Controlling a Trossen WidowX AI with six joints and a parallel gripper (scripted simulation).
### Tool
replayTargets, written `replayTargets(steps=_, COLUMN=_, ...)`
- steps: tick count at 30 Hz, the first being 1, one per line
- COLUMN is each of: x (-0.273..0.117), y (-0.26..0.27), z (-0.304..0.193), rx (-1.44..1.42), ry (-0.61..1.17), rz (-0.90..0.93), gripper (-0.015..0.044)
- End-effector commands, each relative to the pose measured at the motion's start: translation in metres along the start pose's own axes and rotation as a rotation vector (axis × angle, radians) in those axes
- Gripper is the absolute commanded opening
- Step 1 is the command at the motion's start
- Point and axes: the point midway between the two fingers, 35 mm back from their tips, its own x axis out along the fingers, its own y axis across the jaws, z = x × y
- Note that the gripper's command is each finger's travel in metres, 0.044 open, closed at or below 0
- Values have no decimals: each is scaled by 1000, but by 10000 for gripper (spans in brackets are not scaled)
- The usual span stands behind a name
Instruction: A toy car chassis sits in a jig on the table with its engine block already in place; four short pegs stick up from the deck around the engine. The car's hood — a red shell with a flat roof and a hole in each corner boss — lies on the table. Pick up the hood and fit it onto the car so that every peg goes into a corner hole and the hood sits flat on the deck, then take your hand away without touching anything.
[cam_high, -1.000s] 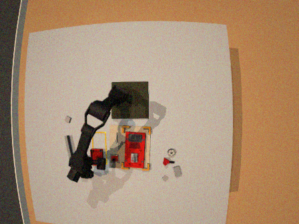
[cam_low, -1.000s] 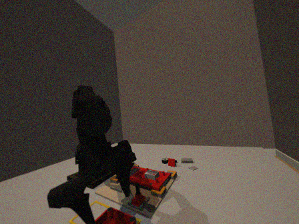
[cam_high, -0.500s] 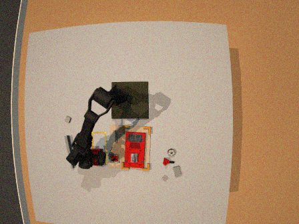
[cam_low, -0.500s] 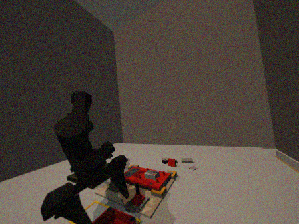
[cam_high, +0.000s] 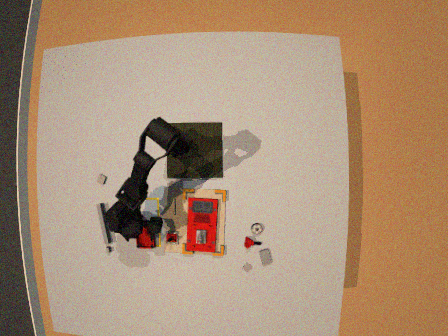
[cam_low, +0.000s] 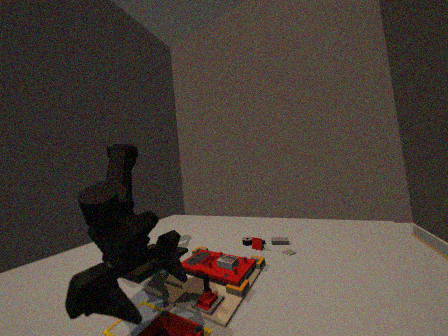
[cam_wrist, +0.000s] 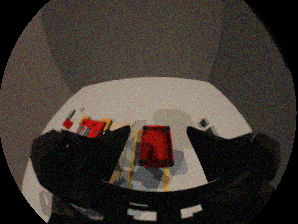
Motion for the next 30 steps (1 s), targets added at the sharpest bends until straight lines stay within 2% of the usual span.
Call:
replayTargets(steps=1, x=-1, y=1, z=0, rx=0, ry=-11, rz=2, gripper=440)
replayTargets(steps=30, x=10, y=0, z=-16, rx=-4, ry=-16, rz=0, gripper=440)
